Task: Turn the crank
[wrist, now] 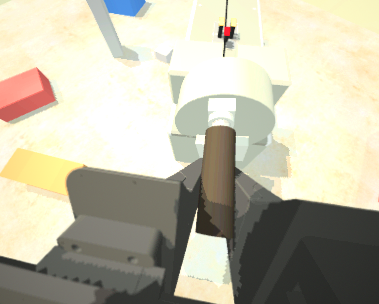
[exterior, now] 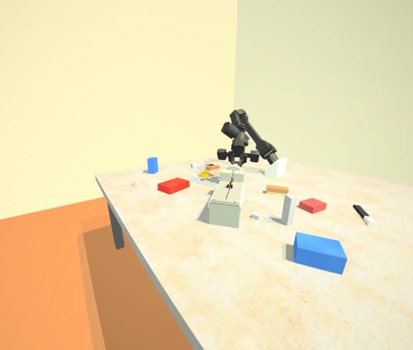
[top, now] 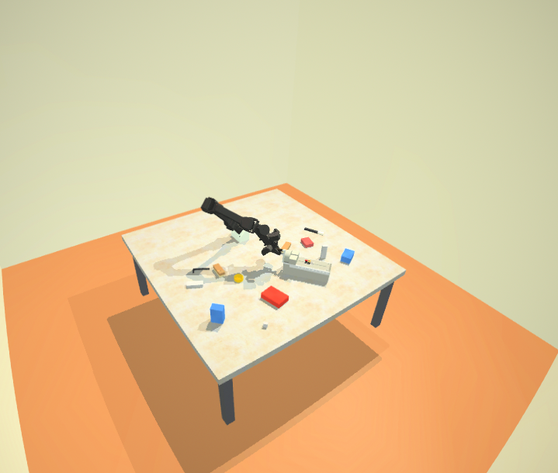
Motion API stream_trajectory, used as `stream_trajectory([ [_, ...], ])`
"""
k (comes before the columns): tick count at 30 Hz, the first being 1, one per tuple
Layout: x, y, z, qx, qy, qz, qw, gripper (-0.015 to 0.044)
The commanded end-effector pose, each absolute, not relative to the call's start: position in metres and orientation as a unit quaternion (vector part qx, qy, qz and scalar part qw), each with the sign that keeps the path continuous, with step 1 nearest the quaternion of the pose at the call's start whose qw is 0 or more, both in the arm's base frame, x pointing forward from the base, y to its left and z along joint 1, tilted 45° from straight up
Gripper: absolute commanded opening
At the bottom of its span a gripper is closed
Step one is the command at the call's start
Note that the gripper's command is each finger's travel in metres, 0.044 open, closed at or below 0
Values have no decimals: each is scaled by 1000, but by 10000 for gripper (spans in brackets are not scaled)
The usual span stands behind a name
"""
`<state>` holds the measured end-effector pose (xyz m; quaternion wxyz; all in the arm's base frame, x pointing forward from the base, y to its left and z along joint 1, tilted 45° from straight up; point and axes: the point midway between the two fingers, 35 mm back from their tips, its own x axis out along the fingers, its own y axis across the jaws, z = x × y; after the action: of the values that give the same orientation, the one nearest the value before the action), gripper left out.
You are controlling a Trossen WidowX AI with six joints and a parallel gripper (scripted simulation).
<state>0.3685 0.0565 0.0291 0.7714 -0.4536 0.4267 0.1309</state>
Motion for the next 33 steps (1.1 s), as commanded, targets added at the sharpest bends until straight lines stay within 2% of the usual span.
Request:
stream_trajectory([
  [1, 363, 60, 23, -454, 431, 141, 767, 0],
  [12, 368, 57, 29, -454, 427, 131, 771, 0],
  [28, 368, 57, 29, -454, 427, 131, 771, 420],
  [29, 368, 57, 29, -454, 427, 131, 771, 440],
  [33, 369, 66, 38, -453, 427, 131, 772, 440],
])
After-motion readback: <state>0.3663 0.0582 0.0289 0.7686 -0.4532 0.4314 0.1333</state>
